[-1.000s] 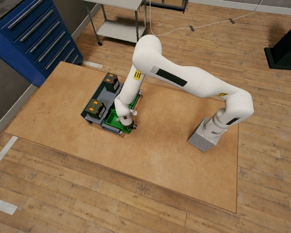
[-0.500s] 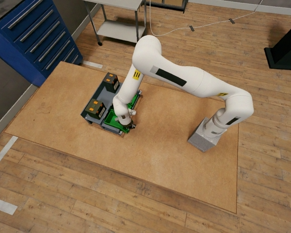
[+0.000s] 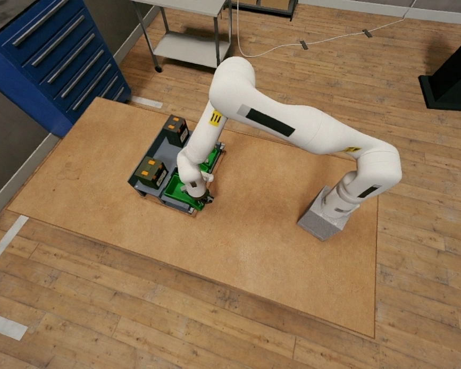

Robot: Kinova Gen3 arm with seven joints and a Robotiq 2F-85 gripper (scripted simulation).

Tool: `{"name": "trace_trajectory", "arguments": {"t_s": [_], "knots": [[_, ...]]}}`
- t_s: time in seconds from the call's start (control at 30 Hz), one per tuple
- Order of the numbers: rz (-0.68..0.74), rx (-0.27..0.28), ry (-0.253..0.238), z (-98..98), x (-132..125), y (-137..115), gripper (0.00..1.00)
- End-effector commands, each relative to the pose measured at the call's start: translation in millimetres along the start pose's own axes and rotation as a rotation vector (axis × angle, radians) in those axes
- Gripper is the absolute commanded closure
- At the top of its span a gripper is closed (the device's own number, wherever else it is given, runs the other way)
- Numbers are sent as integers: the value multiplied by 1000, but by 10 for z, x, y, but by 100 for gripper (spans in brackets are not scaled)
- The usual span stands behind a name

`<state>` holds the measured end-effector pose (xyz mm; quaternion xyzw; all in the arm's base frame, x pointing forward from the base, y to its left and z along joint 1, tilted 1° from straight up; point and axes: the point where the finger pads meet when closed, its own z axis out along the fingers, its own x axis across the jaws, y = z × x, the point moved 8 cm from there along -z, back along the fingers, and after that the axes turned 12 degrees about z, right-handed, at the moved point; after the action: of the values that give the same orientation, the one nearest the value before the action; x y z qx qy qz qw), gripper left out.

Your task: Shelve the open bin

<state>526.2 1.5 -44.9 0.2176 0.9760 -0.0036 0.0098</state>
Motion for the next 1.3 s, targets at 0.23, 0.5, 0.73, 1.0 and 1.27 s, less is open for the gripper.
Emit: {"name": "trace_trajectory", "arguments": {"t_s": [0.23, 0.5, 0.73, 1.0, 1.27], "knots": [[0, -2, -4, -19, -28, 10, 90], [0, -2, -4, -17, -116, 27, 90], [0, -2, -4, -17, -116, 27, 90], [0, -2, -3, -14, -166, 36, 90], [0, -2, -4, -17, -204, 44, 90]]}}
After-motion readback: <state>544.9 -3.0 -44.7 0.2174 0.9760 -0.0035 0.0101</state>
